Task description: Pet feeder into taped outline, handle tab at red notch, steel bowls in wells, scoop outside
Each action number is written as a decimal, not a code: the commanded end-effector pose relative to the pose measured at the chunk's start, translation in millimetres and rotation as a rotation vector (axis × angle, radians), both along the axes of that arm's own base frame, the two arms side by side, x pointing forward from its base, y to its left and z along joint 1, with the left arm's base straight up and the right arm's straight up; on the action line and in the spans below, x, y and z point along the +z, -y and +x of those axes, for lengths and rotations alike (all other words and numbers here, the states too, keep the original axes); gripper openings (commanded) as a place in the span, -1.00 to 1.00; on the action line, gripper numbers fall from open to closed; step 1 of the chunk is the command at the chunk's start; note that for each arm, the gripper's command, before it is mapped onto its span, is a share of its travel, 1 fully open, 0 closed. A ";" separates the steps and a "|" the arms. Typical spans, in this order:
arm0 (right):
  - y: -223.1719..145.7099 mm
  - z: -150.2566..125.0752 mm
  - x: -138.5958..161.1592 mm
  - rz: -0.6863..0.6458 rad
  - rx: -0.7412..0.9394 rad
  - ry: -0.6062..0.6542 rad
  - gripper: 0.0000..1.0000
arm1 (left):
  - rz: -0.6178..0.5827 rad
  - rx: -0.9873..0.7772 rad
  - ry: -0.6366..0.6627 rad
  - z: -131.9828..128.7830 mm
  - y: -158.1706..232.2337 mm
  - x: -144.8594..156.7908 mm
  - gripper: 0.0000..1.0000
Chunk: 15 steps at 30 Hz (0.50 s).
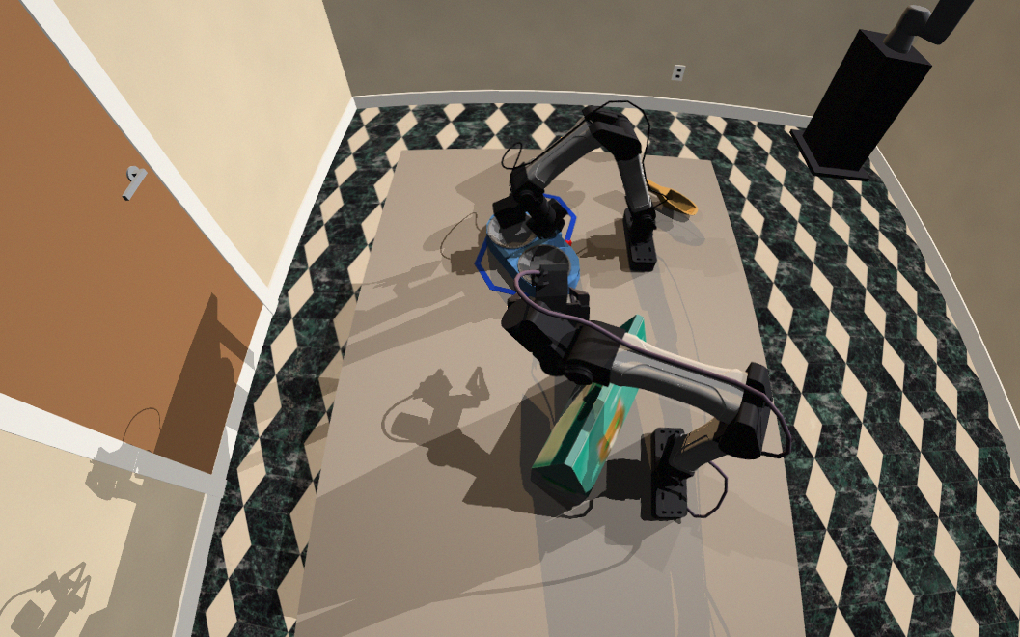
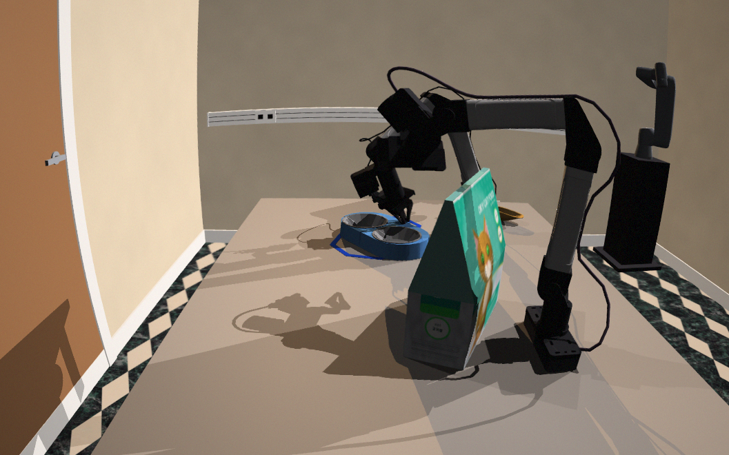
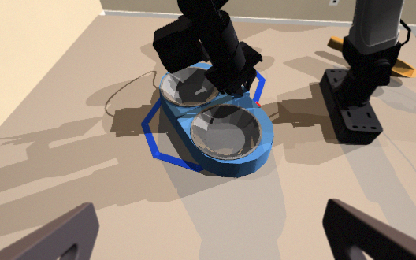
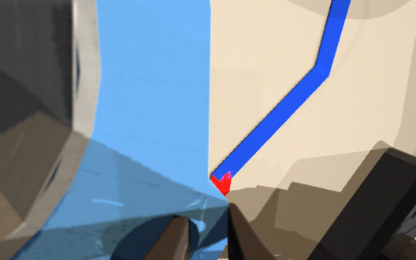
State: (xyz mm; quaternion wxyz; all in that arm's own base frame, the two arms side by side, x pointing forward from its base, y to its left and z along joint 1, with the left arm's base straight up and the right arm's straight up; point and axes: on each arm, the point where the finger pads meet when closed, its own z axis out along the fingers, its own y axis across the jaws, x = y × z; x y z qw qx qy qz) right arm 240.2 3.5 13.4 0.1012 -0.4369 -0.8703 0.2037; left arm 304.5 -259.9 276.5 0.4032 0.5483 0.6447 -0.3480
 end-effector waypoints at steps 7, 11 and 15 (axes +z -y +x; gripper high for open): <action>-3.0 -4.6 -0.1 -0.011 -0.330 -0.001 -0.81 | -0.006 -0.004 0.012 -1.3 -0.3 3.7 1.00; 0.0 -3.8 -0.4 -0.011 -0.364 0.000 -0.81 | -0.006 -0.004 0.012 -1.3 -0.3 3.7 1.00; -1.6 -4.2 -0.6 -0.010 -0.434 0.002 -0.81 | -0.006 -0.004 0.012 -1.3 -0.3 3.7 1.00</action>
